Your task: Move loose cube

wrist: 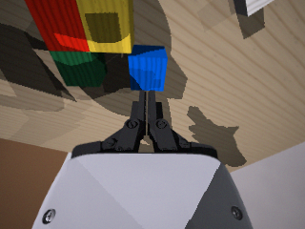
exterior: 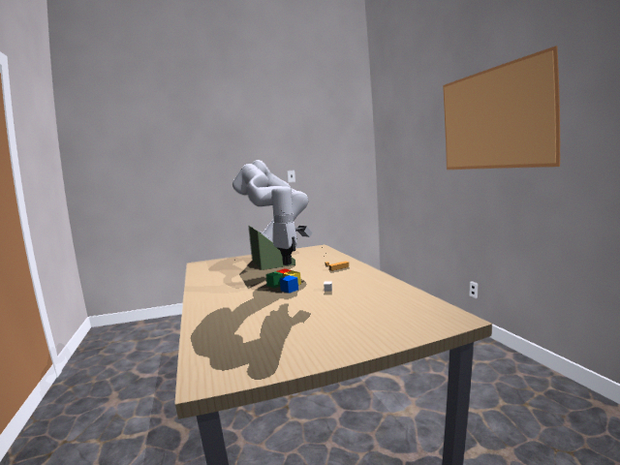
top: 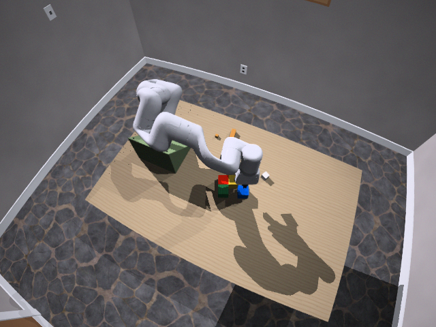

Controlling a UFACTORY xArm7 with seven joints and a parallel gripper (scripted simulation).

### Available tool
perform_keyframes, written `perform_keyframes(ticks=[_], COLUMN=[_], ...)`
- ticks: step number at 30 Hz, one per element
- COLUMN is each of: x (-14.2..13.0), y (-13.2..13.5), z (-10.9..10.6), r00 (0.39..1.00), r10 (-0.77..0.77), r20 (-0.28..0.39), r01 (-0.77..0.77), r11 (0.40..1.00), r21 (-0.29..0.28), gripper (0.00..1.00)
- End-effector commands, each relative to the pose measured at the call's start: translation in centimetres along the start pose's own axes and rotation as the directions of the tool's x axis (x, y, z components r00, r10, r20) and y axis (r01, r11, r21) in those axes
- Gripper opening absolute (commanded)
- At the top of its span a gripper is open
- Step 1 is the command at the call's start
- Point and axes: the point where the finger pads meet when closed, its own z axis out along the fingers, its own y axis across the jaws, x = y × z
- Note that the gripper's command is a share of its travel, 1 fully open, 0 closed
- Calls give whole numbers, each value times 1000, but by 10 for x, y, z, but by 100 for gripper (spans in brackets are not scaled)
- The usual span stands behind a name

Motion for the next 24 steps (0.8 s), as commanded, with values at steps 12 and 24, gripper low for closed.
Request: perform_keyframes(ticks=[12, 24], x=[-1, 1], y=[1, 55], z=[-2, -2], r00=[1000, 1000], r10=[0, 0], r20=[3, 3], r01=[0, 0], r11=[1000, 1000], r21=[-4, -4], gripper=[0, 0])
